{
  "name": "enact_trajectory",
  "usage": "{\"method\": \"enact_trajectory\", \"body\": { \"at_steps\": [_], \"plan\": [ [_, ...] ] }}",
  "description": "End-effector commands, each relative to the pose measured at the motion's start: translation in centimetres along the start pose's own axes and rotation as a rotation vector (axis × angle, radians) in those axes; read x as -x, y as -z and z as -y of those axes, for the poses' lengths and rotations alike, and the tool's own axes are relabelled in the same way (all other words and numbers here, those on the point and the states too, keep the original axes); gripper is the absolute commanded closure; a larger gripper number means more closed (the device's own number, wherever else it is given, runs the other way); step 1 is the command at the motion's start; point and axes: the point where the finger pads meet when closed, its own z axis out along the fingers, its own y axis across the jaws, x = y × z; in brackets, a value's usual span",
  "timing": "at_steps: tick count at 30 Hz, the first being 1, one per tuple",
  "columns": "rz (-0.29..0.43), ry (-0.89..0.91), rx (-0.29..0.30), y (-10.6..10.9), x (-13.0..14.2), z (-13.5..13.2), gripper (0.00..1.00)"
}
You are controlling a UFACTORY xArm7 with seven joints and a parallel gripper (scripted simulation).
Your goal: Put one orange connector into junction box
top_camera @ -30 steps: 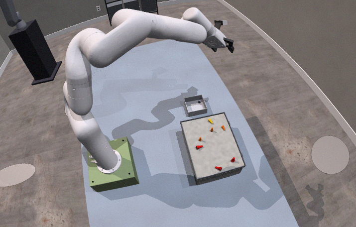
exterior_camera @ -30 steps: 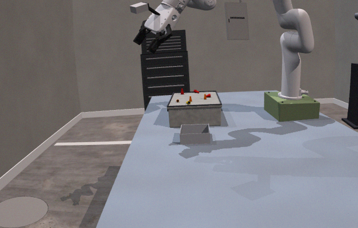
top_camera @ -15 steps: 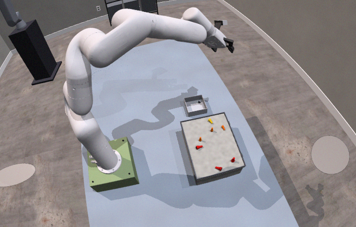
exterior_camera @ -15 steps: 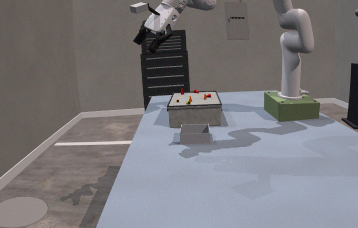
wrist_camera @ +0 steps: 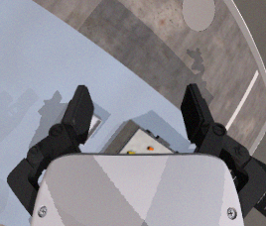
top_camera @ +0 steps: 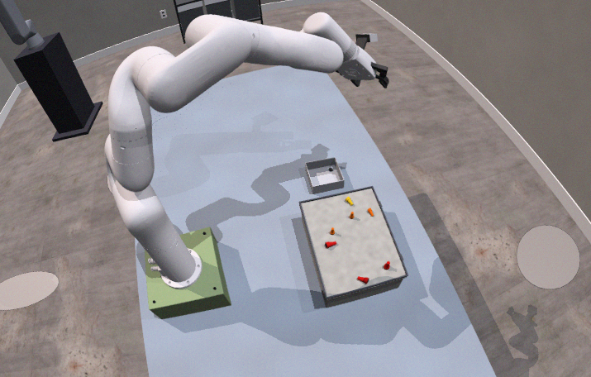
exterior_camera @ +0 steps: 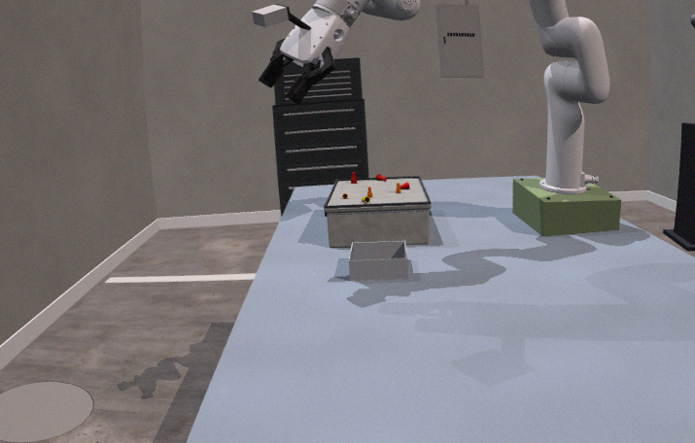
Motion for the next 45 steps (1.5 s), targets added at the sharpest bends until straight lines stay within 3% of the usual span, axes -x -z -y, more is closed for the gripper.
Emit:
{"method": "enact_trajectory", "body": {
  "at_steps": [1,22,45],
  "plan": [
    [-0.004,0.004,0.002,0.2,-0.2,-0.2,0.0],
    [0.017,0.079,-0.001,-0.2,0.9,-0.8,0.0],
    [0.081,0.325,-0.024,-1.4,4.5,-2.8,0.0]
  ]
}}
